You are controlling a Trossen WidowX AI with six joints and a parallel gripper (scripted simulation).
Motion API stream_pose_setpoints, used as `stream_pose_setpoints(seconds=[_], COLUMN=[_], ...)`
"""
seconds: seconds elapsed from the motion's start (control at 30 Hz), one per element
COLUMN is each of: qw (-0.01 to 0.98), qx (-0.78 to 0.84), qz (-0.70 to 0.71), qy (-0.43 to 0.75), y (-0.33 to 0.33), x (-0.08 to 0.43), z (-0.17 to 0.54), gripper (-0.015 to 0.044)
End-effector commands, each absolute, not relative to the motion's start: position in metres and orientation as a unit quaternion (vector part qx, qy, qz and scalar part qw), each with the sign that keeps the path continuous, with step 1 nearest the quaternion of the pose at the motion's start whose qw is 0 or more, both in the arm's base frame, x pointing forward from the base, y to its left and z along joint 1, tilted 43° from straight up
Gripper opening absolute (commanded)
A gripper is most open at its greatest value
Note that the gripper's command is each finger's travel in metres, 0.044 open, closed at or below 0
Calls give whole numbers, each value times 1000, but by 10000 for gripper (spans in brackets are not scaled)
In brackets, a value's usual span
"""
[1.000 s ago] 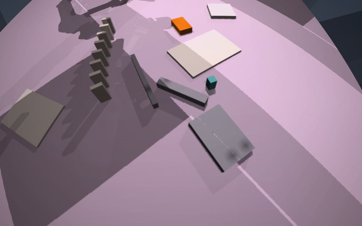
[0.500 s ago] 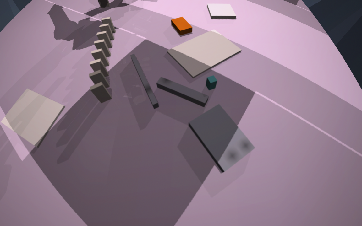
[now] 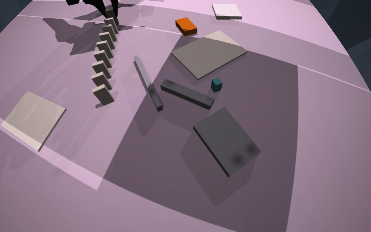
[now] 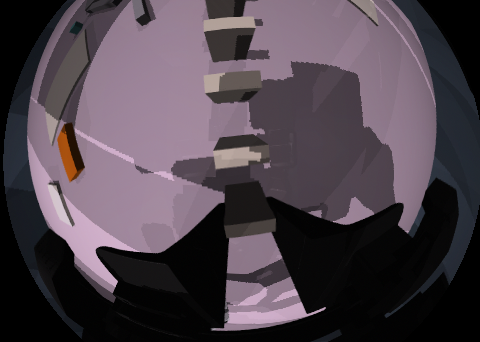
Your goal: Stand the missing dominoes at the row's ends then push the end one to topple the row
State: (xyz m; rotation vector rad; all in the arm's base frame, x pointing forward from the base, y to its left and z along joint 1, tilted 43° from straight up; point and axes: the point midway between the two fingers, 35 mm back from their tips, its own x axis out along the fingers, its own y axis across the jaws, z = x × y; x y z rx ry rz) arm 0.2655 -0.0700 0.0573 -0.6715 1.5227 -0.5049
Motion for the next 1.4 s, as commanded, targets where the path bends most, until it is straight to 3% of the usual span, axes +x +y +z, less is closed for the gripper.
stream_pose_setpoints(seconds=[0.0, 0.27, 0.7, 0.83, 1.1, 1.33, 1.37], qw=[645, 645, 645, 646, 646, 645, 648], qx=[-299, -299, -299, -298, -294, -295, -290], qz=[-221, -221, -221, -220, -219, -220, -225], qy=[667, 667, 667, 668, 669, 669, 667], y=[-73, -73, -73, -67, 11, 17, 16], x=[265, 265, 265, 267, 266, 263, 263], z=[54, 54, 54, 60, 141, 149, 148], gripper=[107, 107, 440, 440, 440, 440, 414])
